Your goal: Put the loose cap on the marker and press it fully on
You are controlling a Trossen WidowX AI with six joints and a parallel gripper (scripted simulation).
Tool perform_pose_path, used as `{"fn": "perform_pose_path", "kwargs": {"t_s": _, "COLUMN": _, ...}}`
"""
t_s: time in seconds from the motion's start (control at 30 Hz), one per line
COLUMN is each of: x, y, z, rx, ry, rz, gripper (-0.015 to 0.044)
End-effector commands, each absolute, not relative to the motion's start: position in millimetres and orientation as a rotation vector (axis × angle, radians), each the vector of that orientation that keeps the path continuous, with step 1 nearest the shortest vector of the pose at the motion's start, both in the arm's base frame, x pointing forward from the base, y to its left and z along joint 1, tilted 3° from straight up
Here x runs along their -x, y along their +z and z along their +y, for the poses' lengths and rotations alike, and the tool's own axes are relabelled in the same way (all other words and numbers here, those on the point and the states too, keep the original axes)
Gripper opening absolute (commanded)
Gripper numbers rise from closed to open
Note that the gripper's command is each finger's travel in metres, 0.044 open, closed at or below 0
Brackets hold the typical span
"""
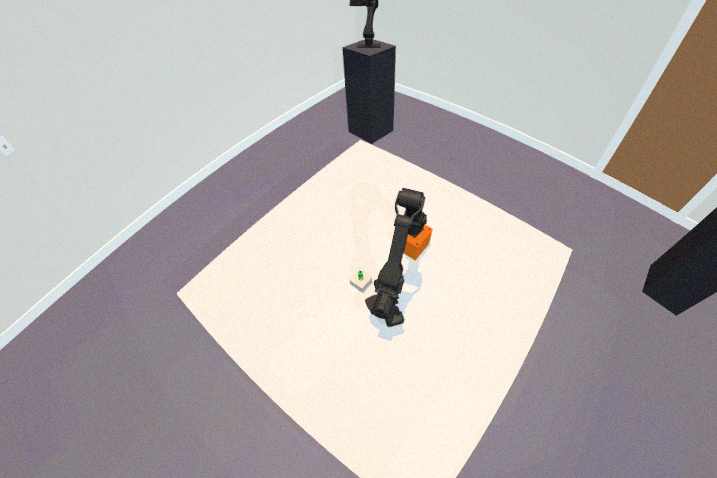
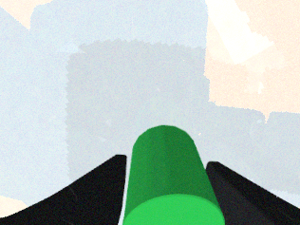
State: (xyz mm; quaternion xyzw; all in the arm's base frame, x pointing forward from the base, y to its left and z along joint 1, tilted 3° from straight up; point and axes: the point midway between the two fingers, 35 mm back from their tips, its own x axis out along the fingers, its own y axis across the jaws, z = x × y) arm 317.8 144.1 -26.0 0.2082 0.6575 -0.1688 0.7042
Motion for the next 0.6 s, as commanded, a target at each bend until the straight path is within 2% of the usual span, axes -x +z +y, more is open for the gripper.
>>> {"fn": "perform_pose_path", "kwargs": {"t_s": 0.0, "x": -317.7, "y": -27.4, "z": 144.3, "rx": -0.459, "ry": -0.369, "rz": 1.465, "gripper": 0.011}}
{"fn": "perform_pose_path", "kwargs": {"t_s": 0.17, "x": -317.7, "y": -27.4, "z": 144.3, "rx": -0.459, "ry": -0.369, "rz": 1.465, "gripper": 0.0076}}
{"fn": "perform_pose_path", "kwargs": {"t_s": 0.27, "x": -317.8, "y": -22.8, "z": 144.3, "rx": -0.459, "ry": -0.369, "rz": 1.465, "gripper": 0.0}}
{"fn": "perform_pose_path", "kwargs": {"t_s": 0.57, "x": -316.8, "y": 6.0, "z": 143.6, "rx": -0.459, "ry": -0.369, "rz": 1.465, "gripper": 0.0}}
